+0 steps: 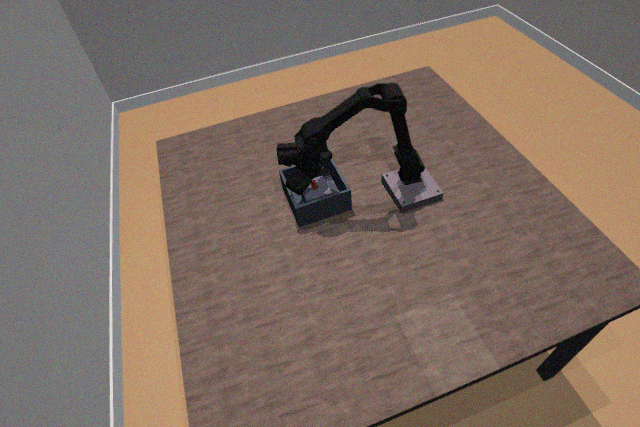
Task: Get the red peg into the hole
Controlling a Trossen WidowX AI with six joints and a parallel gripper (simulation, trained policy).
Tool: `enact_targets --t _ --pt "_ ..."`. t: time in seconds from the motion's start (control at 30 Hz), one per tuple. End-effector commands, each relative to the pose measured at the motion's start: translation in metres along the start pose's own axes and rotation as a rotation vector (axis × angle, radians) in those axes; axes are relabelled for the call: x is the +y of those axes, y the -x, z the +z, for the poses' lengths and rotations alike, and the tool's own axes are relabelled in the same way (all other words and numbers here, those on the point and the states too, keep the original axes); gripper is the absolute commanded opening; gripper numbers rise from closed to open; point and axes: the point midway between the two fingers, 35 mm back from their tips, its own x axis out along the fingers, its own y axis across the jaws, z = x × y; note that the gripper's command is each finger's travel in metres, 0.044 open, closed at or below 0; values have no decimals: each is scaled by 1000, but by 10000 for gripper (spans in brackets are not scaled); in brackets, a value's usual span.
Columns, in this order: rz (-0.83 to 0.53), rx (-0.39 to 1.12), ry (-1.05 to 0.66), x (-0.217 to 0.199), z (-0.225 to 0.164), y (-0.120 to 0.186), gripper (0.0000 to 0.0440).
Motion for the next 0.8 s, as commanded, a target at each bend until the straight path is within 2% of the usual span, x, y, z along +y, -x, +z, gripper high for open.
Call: enact_targets --t 0.0,0.37,0.77 --pt "20 6 19 5 7 -1 168" --pt "94 82 41 34 23 15 440" --pt "226 70 72 75 39 36 440"
